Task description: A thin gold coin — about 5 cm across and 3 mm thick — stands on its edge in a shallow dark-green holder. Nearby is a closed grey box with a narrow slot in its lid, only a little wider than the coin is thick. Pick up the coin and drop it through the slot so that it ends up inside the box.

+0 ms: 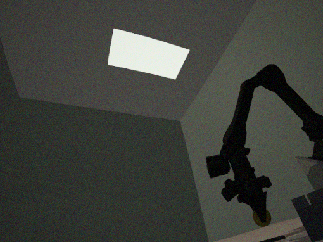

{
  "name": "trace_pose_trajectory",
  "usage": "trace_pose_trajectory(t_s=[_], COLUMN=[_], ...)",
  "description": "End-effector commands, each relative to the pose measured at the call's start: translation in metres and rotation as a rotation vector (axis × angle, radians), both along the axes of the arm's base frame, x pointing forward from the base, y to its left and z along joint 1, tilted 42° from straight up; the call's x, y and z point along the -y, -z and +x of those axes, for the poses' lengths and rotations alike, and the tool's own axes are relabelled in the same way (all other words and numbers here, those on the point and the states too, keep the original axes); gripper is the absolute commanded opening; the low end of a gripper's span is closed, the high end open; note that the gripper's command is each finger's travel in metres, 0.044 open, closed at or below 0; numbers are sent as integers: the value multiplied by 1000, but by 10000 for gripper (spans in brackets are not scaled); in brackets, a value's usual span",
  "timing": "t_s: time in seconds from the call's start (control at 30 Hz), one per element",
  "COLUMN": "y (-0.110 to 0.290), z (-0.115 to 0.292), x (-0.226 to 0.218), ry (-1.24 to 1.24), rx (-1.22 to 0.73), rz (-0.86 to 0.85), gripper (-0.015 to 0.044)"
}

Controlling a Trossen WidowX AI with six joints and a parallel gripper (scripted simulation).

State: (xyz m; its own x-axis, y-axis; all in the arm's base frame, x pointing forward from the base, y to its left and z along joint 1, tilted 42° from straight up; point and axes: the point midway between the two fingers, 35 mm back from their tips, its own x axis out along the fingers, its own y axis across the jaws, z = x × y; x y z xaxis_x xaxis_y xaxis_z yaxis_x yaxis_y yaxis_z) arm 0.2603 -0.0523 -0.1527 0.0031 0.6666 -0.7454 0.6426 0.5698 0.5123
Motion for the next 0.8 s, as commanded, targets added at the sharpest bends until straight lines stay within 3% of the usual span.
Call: trace_pose_trajectory(t_s=[0.0,0.77], y=[-8,-43], z=[3,-1], x=[10,39], ry=[-1,-66], rx=[11,68], rz=[-9,-8], gripper=[0,0])
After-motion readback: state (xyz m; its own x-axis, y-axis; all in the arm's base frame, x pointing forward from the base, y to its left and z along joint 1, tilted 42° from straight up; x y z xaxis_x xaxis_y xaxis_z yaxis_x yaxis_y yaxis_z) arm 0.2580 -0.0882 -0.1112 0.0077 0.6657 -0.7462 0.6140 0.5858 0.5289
